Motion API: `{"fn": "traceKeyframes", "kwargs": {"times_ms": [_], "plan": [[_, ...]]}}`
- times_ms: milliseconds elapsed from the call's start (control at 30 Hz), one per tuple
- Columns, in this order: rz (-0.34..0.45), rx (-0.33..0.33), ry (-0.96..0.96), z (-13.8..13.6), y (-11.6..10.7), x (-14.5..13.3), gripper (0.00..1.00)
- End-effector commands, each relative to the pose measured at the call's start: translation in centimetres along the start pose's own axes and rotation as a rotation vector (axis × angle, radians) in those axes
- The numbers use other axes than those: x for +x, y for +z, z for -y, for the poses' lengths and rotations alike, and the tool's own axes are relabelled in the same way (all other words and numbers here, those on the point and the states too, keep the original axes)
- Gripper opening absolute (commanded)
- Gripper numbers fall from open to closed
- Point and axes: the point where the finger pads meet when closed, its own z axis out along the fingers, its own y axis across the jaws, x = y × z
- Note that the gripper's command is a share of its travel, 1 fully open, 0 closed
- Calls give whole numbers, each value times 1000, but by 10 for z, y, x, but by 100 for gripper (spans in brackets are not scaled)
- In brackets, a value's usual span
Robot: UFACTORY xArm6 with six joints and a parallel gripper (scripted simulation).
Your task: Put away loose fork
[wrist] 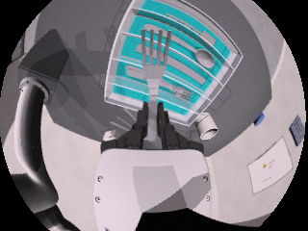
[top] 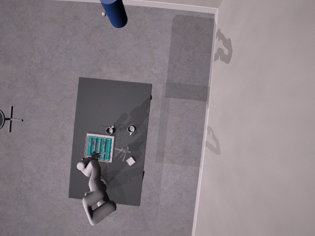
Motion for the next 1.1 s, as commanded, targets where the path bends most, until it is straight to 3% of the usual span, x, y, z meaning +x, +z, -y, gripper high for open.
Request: {"fn": "traceKeyframes", "kwargs": {"times_ms": [0,500,867,933,1067], "plan": [[17,2,8,1,-3,7,5],[17,3,-118,1,-3,7,5],[16,7,-530,1,-3,7,5],[16,7,-530,1,-3,7,5],[16,8,-757,1,-3,7,5]]}}
